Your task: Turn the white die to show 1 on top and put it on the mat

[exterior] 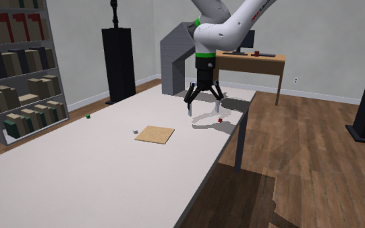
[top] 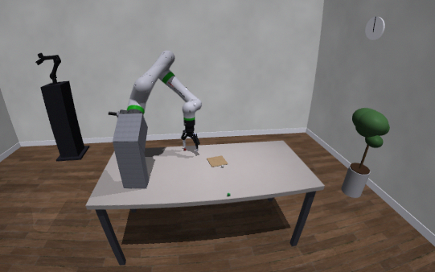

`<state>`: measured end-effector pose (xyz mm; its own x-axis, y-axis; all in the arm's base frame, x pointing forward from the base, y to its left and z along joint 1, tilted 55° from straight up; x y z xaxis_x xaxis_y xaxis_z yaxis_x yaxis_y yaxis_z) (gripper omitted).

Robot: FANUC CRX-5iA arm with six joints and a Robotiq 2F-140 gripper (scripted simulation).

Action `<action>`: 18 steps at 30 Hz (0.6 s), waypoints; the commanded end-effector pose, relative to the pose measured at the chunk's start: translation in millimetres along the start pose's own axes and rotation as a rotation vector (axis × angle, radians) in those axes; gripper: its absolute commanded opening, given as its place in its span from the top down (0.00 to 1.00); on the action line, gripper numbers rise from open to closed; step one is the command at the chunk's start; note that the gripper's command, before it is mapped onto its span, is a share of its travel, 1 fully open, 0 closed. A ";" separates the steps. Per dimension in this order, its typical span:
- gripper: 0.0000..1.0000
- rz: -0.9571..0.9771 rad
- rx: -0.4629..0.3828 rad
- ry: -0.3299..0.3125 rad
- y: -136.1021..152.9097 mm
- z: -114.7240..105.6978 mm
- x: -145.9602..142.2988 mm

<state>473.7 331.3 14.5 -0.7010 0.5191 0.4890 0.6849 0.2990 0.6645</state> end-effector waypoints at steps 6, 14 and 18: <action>0.00 0.001 0.002 -0.004 6.0 -0.3 52.3; 0.00 0.001 0.002 -0.004 8.4 -0.2 74.2; 0.00 0.001 0.002 -0.004 9.2 -0.2 82.6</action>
<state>424.3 374.9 58.9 -0.6999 0.5216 0.4879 0.6857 0.2997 0.6633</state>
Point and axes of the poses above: the point where the finger pads meet when closed, its own z axis out along the fingers, its own x axis across the jaws, y = z × x, the point moved 1 cm from there along -z, back along the fingers, and after that the axes turned 4 degrees about -z, right-handed, at the moved point
